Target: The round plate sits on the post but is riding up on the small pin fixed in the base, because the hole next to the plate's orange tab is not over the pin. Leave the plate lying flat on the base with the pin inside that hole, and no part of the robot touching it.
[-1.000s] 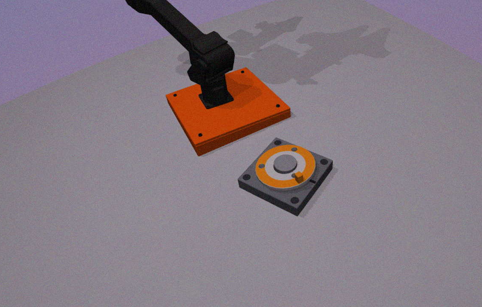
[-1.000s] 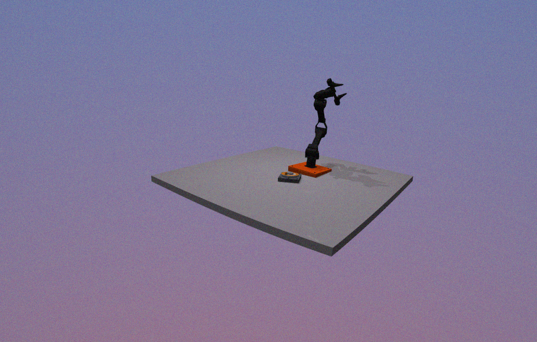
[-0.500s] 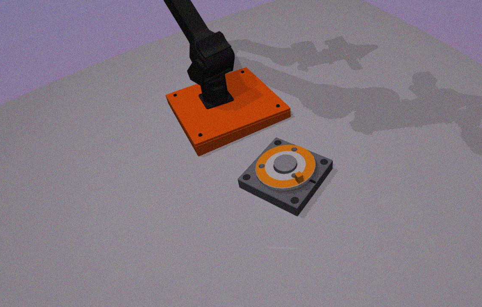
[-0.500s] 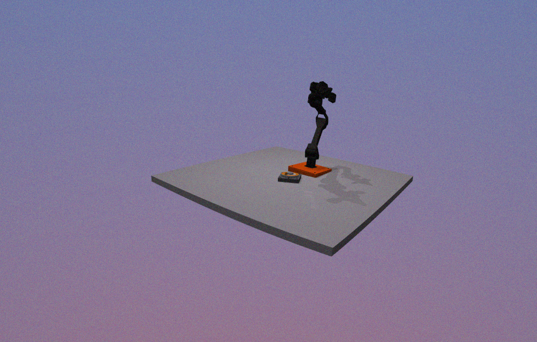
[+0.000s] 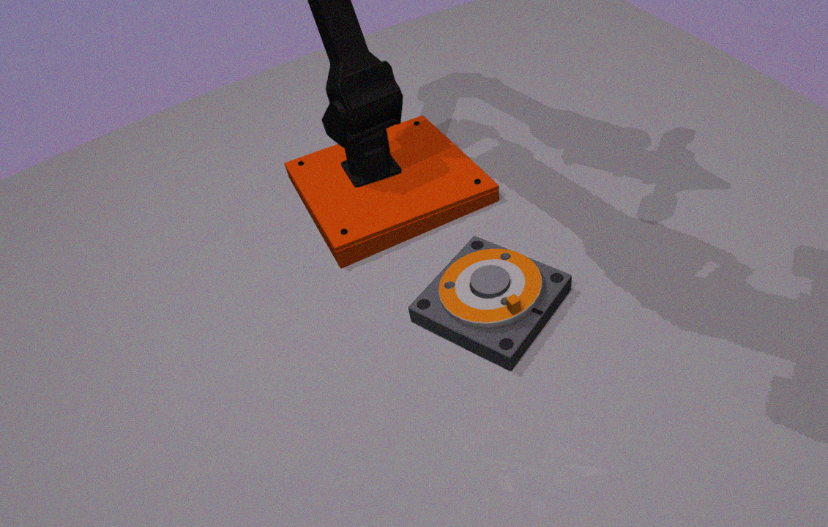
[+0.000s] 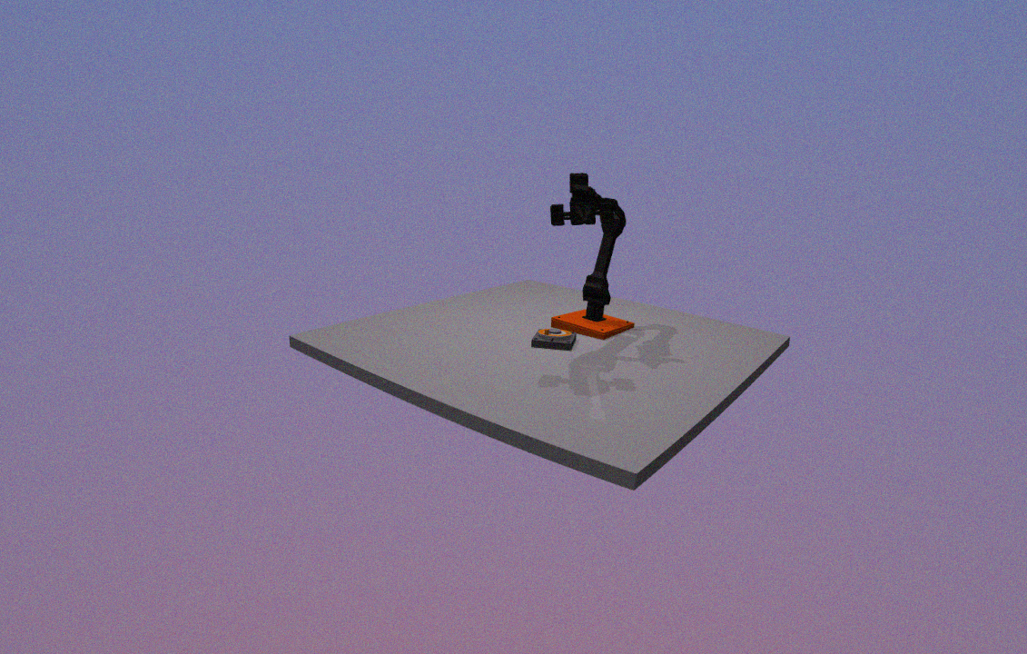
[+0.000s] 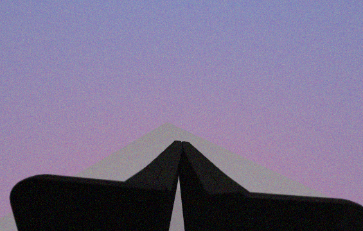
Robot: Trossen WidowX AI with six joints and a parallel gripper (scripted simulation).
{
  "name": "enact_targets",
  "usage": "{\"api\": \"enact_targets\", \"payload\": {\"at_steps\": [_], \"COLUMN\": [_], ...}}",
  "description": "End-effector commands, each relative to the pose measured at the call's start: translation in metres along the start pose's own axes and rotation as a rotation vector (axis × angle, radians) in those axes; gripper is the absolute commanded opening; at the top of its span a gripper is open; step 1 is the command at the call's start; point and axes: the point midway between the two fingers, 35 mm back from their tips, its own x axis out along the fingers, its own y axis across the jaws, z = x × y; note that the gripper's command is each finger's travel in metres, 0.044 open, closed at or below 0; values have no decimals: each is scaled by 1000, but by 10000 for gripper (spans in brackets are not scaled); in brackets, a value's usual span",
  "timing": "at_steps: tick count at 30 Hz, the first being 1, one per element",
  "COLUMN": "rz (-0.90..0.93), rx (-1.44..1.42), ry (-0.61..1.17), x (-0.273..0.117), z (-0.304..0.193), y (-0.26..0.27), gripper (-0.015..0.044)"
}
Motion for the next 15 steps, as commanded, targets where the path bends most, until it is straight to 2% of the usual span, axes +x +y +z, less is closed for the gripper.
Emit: {"api": "enact_targets", "payload": {"at_steps": [1,7,12,15], "rz": [-146,-306,-449,-493], "rx": [122,254,378,421], "ry": [231,531,885,1034], "x": [21,22,-2,-18], "z": [-58,-135,-214,-242], "y": [-48,-94,-125,-133], "gripper": [0,0,0,0]}}
